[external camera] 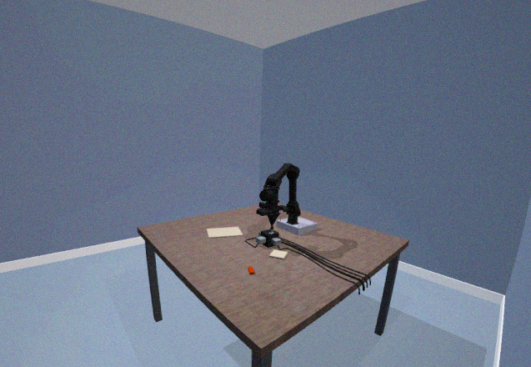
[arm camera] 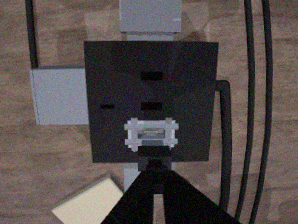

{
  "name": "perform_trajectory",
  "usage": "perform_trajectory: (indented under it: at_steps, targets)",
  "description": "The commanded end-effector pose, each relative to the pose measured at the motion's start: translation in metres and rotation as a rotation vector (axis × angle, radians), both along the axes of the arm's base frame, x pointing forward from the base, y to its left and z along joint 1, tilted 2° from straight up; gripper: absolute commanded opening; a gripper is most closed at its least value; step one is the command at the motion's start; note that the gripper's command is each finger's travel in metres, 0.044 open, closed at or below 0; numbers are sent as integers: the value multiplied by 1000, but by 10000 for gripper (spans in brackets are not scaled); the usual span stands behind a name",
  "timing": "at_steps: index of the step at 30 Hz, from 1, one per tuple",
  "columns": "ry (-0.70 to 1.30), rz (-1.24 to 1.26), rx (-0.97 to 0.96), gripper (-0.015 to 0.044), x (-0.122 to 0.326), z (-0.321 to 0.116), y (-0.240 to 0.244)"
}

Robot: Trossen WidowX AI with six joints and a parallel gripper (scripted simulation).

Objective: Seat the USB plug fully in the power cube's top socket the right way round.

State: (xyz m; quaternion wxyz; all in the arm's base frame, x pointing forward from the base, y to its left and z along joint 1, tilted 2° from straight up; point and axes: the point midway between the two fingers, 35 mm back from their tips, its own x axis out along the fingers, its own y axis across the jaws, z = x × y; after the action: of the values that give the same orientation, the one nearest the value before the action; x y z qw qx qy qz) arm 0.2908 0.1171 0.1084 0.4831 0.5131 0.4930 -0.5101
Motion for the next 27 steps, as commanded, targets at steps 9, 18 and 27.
perform_trajectory:
  at_steps: [9, 18, 27]
  targets:
    - [4, 9, -2, 0, 0, -3, 0]
    - [4, 11, -2, 0, 0, -4, -1]
    - [4, 12, -2, 0, 0, -5, -1]
